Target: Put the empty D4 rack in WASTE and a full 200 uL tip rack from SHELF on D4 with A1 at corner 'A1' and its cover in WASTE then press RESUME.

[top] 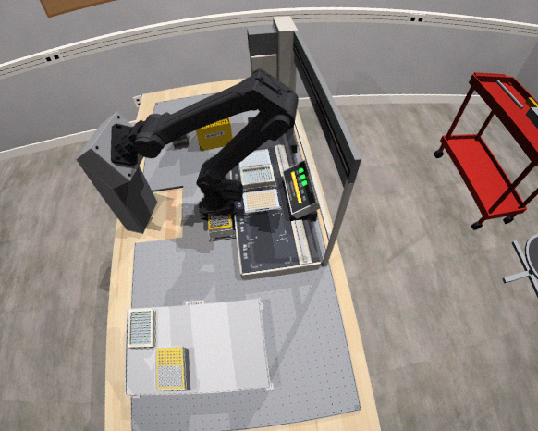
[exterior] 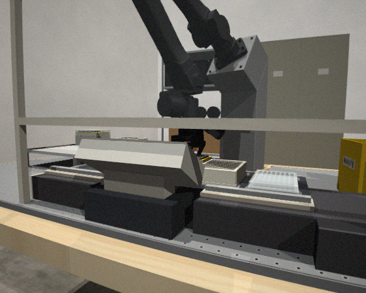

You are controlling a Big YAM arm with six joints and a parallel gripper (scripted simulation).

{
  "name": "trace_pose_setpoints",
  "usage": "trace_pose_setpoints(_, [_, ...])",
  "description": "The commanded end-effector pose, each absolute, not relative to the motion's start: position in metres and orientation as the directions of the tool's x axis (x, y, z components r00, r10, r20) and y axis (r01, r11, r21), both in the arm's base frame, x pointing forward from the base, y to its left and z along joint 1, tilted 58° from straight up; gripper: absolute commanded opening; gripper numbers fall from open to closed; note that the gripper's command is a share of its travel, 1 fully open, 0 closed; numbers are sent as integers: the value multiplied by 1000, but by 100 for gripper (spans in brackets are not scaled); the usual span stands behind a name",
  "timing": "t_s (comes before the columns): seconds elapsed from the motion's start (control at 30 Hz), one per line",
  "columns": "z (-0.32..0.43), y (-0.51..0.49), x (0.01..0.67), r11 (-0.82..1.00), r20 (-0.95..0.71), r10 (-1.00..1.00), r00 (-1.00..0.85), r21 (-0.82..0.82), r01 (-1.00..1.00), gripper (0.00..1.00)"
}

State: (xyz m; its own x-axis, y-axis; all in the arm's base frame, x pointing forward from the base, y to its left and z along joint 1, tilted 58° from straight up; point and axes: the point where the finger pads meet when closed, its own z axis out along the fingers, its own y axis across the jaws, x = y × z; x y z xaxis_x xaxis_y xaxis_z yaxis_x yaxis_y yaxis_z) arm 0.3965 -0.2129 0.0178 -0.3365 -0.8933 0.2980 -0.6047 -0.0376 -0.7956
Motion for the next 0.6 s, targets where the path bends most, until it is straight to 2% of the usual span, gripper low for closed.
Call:
trace_pose_setpoints(0.0, [14,-209,389,-36,298,-895,-331,-789,-613,0])
trace_pose_setpoints(0.57, [17,-199,373,-37,300,-898,-322,-781,-624,0])
